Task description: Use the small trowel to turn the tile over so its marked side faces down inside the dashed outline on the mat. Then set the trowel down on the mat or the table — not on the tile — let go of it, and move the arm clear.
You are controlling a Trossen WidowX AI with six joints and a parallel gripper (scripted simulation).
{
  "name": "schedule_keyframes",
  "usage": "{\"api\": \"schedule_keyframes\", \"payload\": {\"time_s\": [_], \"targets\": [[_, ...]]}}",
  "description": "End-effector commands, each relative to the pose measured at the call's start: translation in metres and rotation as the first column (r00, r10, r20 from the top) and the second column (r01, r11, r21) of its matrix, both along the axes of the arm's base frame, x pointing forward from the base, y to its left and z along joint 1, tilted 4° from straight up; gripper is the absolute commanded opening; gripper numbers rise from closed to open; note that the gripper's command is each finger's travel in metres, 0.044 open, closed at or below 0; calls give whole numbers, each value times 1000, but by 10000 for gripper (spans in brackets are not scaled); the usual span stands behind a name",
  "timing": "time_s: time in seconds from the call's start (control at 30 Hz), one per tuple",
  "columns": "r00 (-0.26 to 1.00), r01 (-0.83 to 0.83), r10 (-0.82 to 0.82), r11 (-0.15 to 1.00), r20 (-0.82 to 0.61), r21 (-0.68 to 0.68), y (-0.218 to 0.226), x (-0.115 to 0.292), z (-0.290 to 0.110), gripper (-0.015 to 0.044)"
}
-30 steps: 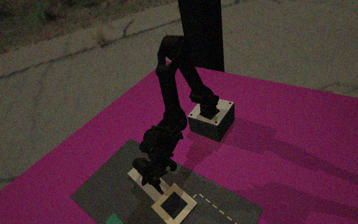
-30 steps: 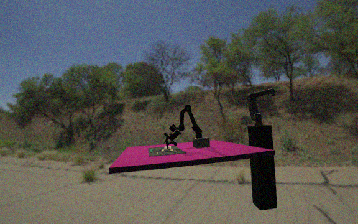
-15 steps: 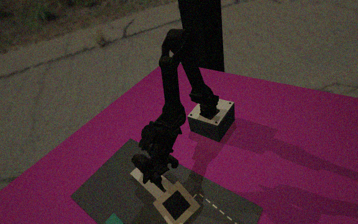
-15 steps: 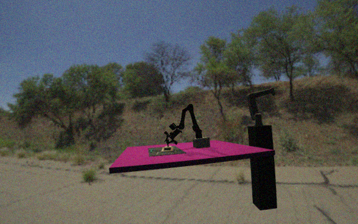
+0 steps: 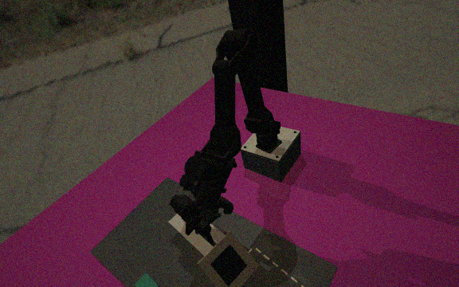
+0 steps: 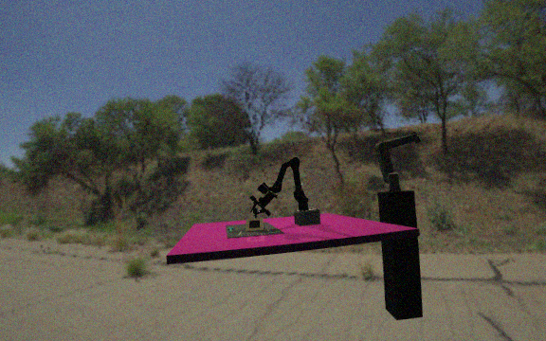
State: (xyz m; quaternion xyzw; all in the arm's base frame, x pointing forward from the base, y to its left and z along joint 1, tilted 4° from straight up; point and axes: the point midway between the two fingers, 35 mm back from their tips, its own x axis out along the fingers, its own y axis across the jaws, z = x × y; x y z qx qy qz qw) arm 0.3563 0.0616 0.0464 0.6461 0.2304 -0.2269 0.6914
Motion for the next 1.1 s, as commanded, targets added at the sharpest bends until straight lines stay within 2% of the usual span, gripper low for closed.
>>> {"api": "schedule_keyframes", "payload": {"time_s": [0.0,0.5,1.07], "targets": [[1000,-4,3,1000,29,13,14,4,15,0],[1000,-4,3,1000,28,18,68,3,15,0],[1000,-4,3,1000,28,20,94,3,-2,0]]}}
